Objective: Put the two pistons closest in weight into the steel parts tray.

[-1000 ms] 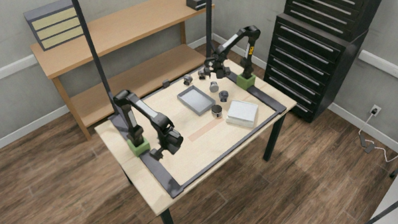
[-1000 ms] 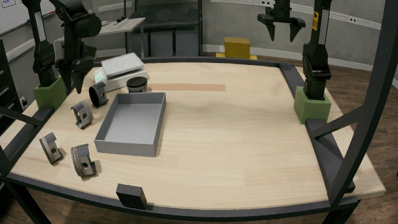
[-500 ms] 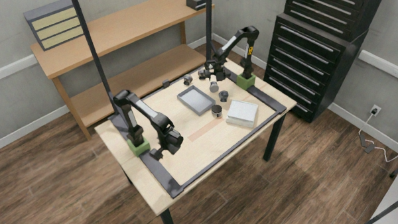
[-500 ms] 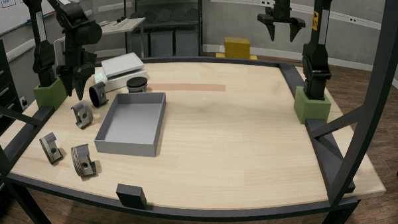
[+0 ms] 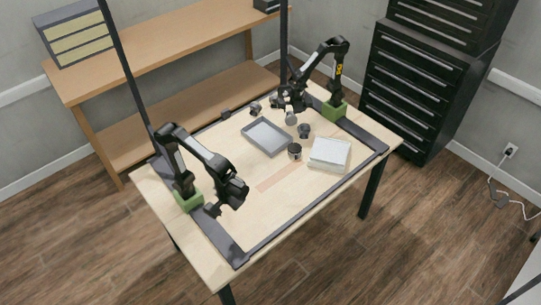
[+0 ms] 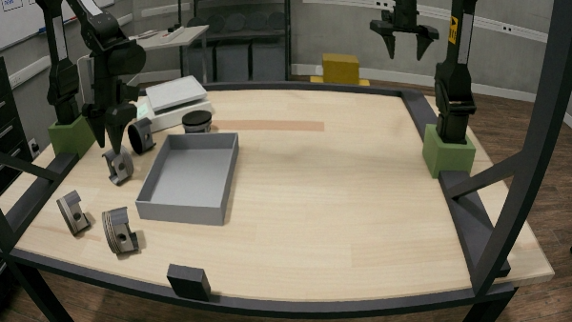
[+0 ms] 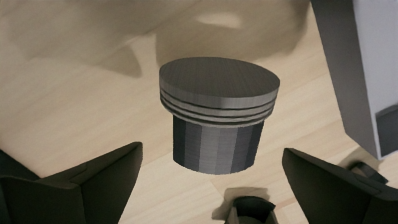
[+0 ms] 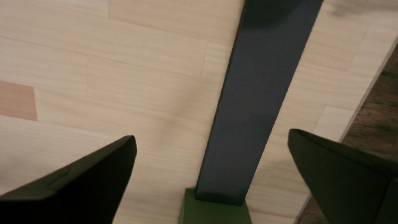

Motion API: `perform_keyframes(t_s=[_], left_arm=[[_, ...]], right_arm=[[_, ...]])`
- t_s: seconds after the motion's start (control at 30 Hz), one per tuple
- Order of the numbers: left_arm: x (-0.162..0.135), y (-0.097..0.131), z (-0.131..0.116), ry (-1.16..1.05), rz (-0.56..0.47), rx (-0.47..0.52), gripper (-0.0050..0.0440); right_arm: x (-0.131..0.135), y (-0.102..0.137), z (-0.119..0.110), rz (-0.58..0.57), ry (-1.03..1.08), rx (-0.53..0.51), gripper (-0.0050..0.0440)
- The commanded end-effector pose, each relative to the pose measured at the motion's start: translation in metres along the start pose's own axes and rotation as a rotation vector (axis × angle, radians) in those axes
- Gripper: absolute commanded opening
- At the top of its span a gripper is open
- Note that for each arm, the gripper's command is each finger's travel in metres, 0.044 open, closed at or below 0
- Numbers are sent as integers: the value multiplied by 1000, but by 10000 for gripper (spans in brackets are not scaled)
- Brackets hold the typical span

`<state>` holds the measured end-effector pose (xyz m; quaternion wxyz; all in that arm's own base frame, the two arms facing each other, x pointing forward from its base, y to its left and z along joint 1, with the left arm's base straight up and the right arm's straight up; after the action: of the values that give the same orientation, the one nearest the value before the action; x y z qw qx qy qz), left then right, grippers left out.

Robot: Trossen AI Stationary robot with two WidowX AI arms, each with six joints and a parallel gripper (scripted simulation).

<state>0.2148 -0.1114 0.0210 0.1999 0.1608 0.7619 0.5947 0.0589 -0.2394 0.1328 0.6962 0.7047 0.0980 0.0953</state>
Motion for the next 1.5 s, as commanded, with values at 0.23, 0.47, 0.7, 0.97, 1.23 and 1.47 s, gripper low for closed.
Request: perform_keyframes(t_s=[0.23,0.47,0.7,0.97,1.23,1.47], left_arm=[[-1,-18,-1,-1,-7,-2,378],[-1,-26,-1,-1,-7,-2,378],[-1,-38,-1,-1,-7,-2,378],[-6,-39,-1,-8,-25,-3,158],[-6,-39,-1,-8,-25,-3,158],[-6,-39,-1,-8,-25,-3,158]], right_arm=[[1,9,5,2,6,-33,400],[1,9,5,2,6,-33,400],[1,9,5,2,6,-33,400],[1,9,5,2,6,-33,400],[1,9,5,2,6,-33,400],[1,9,5,2,6,-33,400]])
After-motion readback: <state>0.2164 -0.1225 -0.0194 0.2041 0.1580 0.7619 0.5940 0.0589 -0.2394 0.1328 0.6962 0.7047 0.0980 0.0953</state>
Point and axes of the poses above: on each arm, the point midway between the two fingers, 35 mm back from their tips, its own y axis back along the fingers, its own x axis across the jaws, z = x × y, the point moved 1 cm from there along y, back along the fingers, and after that the axes turned 2 degrees about y, right-handed, at the moved point
